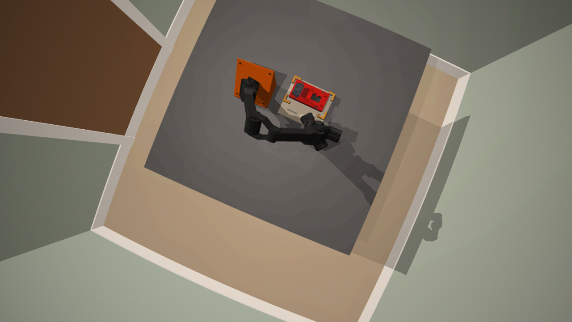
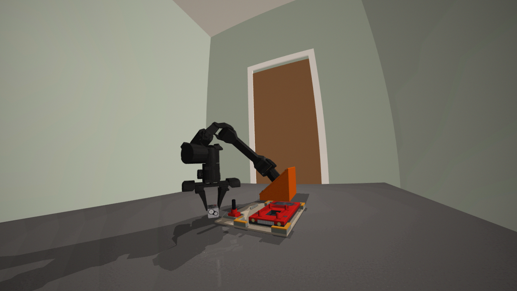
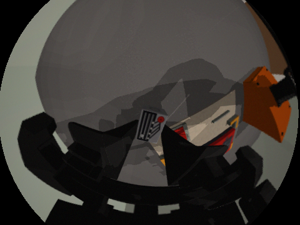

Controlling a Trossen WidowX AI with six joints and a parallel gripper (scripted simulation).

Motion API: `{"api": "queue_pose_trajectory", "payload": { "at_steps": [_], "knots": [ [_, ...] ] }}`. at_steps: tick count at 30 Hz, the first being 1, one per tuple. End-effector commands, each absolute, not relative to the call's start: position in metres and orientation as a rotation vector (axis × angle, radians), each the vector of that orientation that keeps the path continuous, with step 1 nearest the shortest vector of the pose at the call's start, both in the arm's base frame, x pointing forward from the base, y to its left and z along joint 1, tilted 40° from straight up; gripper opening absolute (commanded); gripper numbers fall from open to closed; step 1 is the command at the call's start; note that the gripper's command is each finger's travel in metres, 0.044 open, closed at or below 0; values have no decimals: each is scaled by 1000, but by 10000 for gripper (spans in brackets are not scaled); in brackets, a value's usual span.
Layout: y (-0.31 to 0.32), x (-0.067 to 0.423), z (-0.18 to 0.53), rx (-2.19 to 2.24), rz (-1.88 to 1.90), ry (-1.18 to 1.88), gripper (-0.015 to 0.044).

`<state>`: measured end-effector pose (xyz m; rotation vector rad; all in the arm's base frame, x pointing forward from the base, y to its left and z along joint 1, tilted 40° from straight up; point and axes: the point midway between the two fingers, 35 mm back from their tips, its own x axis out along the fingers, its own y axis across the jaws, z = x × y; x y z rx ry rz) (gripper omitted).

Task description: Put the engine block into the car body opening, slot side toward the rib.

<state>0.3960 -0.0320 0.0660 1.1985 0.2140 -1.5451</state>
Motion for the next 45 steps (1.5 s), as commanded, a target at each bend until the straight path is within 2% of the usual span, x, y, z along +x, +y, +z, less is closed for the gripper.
{"api": "queue_pose_trajectory", "payload": {
  "at_steps": [1, 32, 45],
  "knots": [
    [-22, 400, 79, 1211, -1534, 212, 0],
    [25, 389, 165, 1211, -1535, 214, 0],
    [41, 389, 144, 1019, -1460, 397, 0]
  ]
}}
